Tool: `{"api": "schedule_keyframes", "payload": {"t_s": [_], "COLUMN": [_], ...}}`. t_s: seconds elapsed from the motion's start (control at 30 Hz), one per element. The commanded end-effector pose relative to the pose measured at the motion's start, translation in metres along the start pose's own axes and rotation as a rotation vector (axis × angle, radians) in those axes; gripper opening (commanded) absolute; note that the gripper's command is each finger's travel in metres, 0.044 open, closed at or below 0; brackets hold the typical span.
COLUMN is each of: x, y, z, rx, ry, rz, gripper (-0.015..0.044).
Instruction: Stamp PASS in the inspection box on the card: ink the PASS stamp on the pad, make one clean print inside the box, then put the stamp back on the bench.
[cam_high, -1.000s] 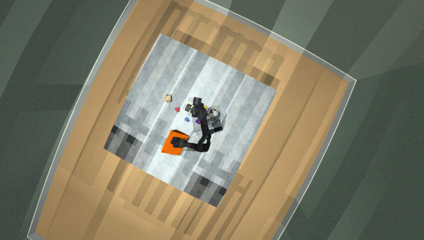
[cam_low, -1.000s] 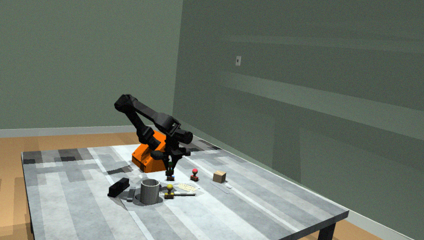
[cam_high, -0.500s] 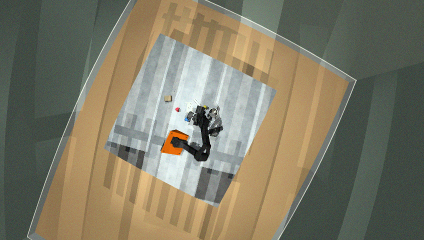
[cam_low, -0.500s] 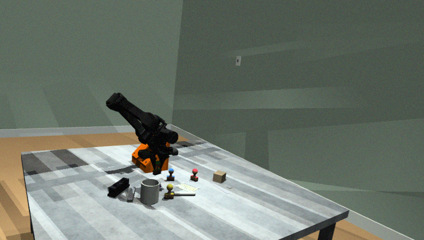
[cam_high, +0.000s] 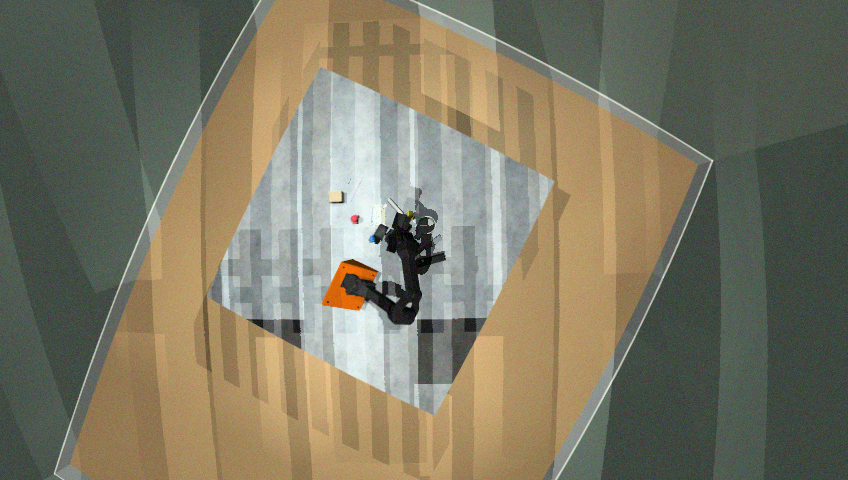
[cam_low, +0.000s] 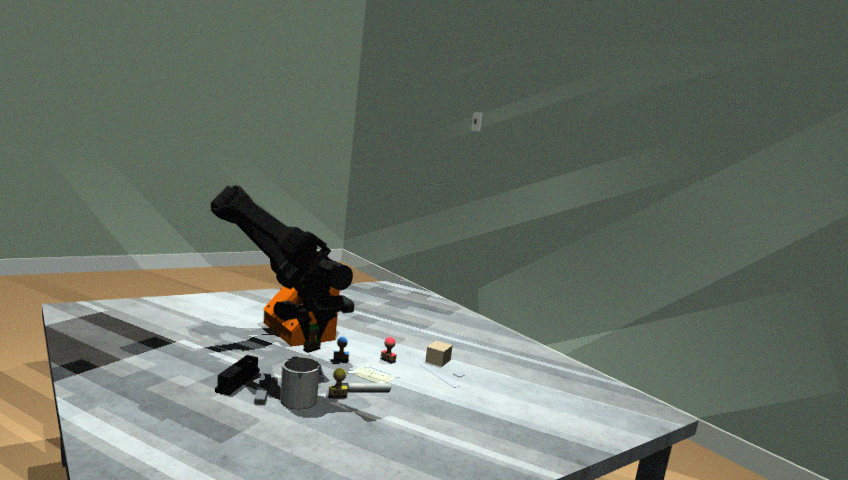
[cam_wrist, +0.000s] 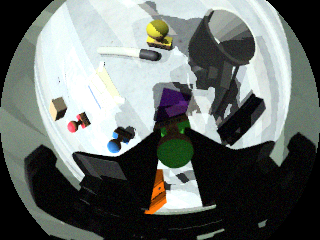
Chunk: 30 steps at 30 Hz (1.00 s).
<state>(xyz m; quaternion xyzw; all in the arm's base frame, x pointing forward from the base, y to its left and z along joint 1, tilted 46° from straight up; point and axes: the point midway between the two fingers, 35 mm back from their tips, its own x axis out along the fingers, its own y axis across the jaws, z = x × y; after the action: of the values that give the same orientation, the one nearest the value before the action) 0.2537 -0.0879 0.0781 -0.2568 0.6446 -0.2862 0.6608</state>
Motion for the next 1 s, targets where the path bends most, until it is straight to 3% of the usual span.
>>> {"api": "schedule_keyframes", "payload": {"t_s": [0.0,0.97], "x": [0.003,0.022], "y": [-0.001,-0.001], "z": [-0.001,0.0], "rx": [-0.003,-0.003], "ry": [0.0,0.0], "rz": [-0.006,-0.004], "gripper": [0.0,0.0]}}
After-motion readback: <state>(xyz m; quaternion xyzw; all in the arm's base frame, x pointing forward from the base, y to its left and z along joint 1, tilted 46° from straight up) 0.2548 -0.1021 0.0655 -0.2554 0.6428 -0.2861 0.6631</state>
